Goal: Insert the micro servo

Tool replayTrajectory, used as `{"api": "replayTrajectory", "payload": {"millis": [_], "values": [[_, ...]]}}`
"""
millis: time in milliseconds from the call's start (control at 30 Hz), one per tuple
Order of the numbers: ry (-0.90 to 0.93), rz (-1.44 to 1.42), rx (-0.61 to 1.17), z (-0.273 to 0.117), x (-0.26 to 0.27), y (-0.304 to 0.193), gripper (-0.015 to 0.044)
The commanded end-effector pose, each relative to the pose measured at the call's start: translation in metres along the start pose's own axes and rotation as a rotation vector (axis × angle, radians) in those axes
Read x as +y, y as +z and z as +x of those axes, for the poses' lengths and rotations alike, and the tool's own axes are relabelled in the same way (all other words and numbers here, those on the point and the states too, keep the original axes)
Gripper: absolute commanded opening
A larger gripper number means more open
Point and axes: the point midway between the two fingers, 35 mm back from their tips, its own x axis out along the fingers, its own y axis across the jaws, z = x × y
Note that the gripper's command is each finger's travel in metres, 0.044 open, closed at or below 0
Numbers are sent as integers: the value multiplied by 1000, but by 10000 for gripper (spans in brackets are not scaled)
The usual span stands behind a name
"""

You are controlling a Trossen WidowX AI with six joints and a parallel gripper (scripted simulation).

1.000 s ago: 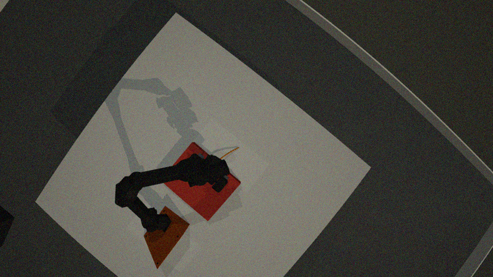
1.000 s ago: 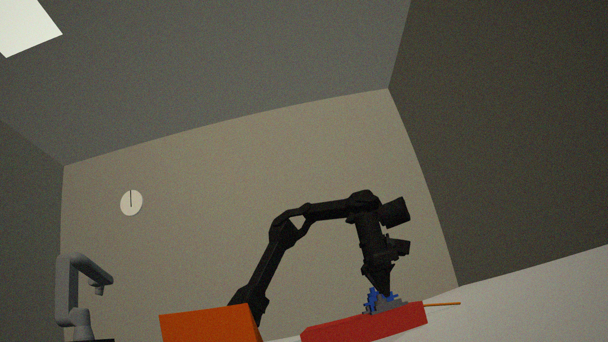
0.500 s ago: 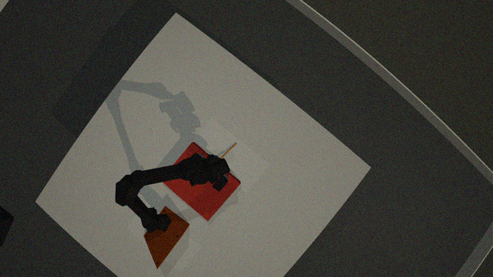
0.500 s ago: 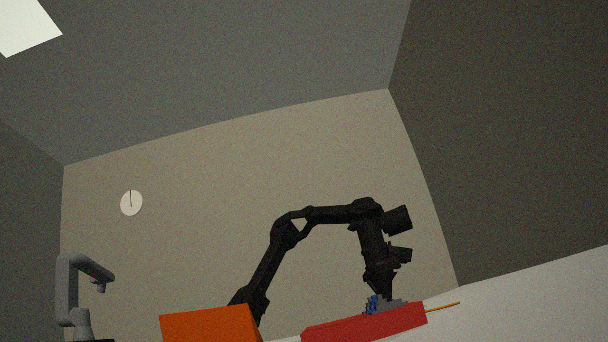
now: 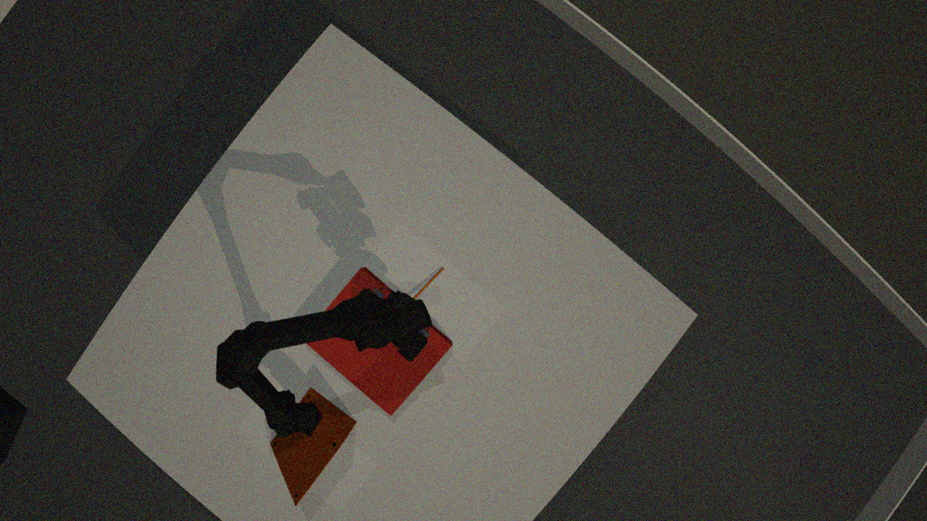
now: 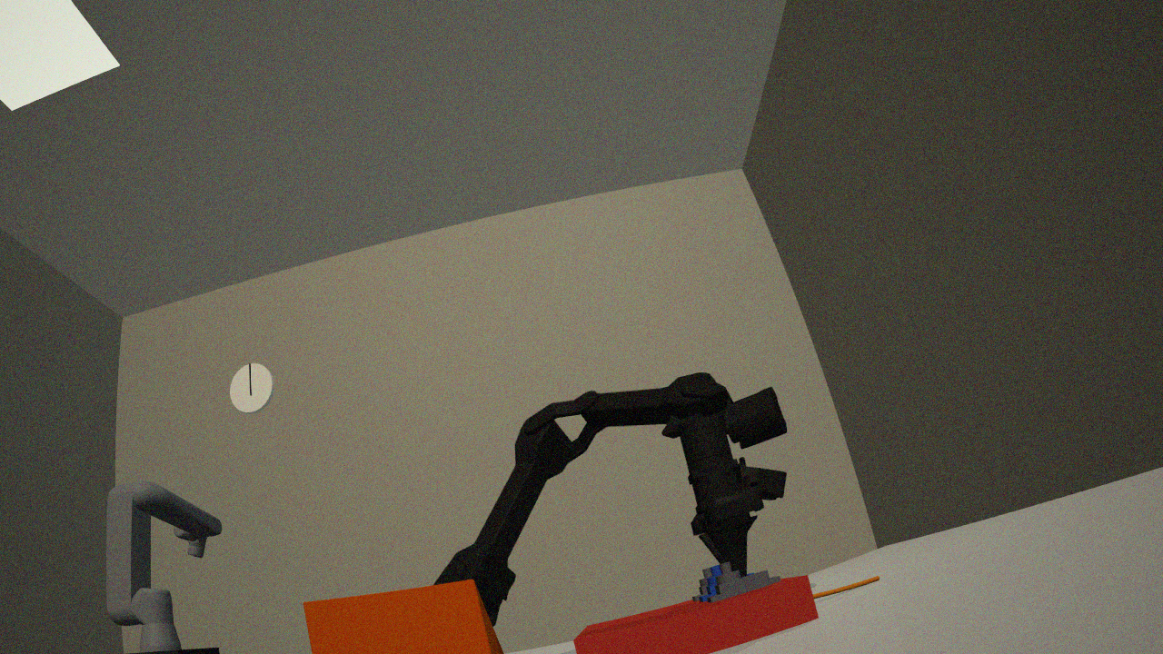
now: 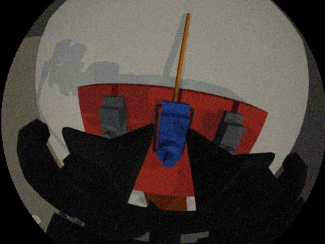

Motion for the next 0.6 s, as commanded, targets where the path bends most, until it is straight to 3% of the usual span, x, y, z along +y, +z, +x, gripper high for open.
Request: {"api": "replayTrajectory", "payload": {"millis": [0,133,267,433,567], "values": [[-8,-2,-12,-24,0,0,187],[-8,-2,-12,-26,0,0,187],[-10,3,-17,-41,-4,-21,293],[-14,4,-10,-79,-5,-86,424],[-9,3,-6,-89,-3,-109,440]]}}
